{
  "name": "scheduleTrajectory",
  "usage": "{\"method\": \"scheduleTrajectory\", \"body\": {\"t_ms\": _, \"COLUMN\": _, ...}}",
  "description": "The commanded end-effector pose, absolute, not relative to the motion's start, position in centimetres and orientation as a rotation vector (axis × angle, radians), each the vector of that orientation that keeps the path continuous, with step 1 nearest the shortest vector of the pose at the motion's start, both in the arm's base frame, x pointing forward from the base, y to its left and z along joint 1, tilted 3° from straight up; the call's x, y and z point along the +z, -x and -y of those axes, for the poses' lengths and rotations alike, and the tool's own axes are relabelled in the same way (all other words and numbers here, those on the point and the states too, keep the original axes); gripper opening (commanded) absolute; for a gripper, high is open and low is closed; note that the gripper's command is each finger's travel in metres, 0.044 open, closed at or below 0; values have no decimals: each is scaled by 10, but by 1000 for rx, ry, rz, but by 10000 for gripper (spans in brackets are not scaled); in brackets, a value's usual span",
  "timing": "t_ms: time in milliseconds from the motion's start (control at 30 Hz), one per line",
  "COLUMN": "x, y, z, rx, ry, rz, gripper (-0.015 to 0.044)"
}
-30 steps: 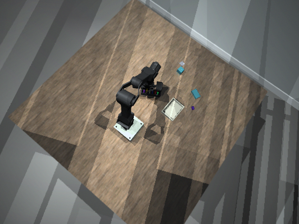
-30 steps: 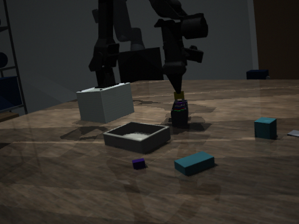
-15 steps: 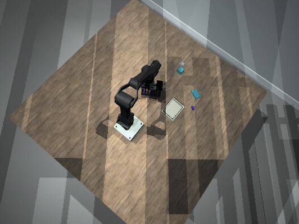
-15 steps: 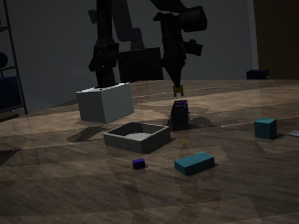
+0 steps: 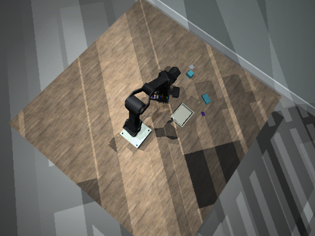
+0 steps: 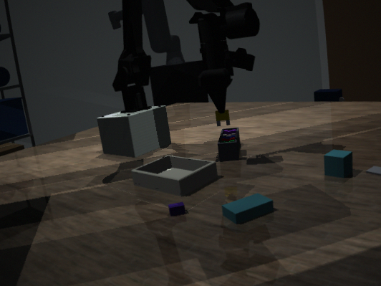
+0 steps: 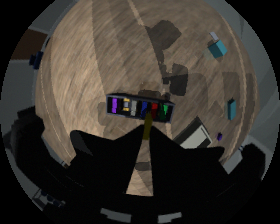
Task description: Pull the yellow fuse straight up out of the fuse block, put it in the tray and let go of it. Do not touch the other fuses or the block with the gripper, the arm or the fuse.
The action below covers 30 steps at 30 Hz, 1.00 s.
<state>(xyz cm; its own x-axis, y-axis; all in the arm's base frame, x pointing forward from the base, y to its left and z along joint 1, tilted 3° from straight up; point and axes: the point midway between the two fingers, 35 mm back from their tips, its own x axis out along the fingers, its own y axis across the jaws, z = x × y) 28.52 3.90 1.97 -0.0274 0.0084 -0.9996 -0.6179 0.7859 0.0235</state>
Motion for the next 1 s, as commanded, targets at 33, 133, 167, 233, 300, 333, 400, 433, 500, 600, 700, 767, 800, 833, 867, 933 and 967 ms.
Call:
{"method": "scheduleTrajectory", "body": {"t_ms": 33, "x": 21, "y": -296, "z": -13, "rx": 533, "ry": 517, "rz": -1530, "gripper": 0}}
{"method": "scheduleTrajectory", "body": {"t_ms": 133, "x": 21, "y": -301, "z": 3, "rx": 532, "ry": 518, "rz": -1530, "gripper": 0}}
{"method": "scheduleTrajectory", "body": {"t_ms": 167, "x": 21, "y": -302, "z": 8, "rx": 532, "ry": 518, "rz": -1530, "gripper": 0}}
{"method": "scheduleTrajectory", "body": {"t_ms": 233, "x": 21, "y": -305, "z": 19, "rx": 531, "ry": 519, "rz": -1530, "gripper": 0}}
{"method": "scheduleTrajectory", "body": {"t_ms": 300, "x": 21, "y": -307, "z": 30, "rx": 530, "ry": 520, "rz": -1530, "gripper": 0}}
{"method": "scheduleTrajectory", "body": {"t_ms": 333, "x": 21, "y": -308, "z": 36, "rx": 530, "ry": 520, "rz": -1530, "gripper": 0}}
{"method": "scheduleTrajectory", "body": {"t_ms": 400, "x": 21, "y": -309, "z": 47, "rx": 529, "ry": 521, "rz": -1531, "gripper": 0}}
{"method": "scheduleTrajectory", "body": {"t_ms": 433, "x": 21, "y": -310, "z": 53, "rx": 529, "ry": 521, "rz": -1531, "gripper": 0}}
{"method": "scheduleTrajectory", "body": {"t_ms": 500, "x": 20, "y": -311, "z": 64, "rx": 528, "ry": 522, "rz": -1531, "gripper": 0}}
{"method": "scheduleTrajectory", "body": {"t_ms": 600, "x": 20, "y": -311, "z": 82, "rx": 527, "ry": 523, "rz": -1532, "gripper": 0}}
{"method": "scheduleTrajectory", "body": {"t_ms": 700, "x": 20, "y": -311, "z": 99, "rx": 527, "ry": 524, "rz": -1533, "gripper": 0}}
{"method": "scheduleTrajectory", "body": {"t_ms": 767, "x": 20, "y": -310, "z": 111, "rx": 526, "ry": 524, "rz": -1534, "gripper": 0}}
{"method": "scheduleTrajectory", "body": {"t_ms": 800, "x": 20, "y": -309, "z": 117, "rx": 526, "ry": 525, "rz": -1535, "gripper": 0}}
{"method": "scheduleTrajectory", "body": {"t_ms": 833, "x": 20, "y": -308, "z": 123, "rx": 526, "ry": 525, "rz": -1535, "gripper": 0}}
{"method": "scheduleTrajectory", "body": {"t_ms": 867, "x": 19, "y": -308, "z": 129, "rx": 525, "ry": 525, "rz": -1535, "gripper": 0}}
{"method": "scheduleTrajectory", "body": {"t_ms": 933, "x": 19, "y": -306, "z": 137, "rx": 525, "ry": 525, "rz": -1536, "gripper": 0}}
{"method": "scheduleTrajectory", "body": {"t_ms": 967, "x": 19, "y": -306, "z": 138, "rx": 525, "ry": 525, "rz": -1536, "gripper": 0}}
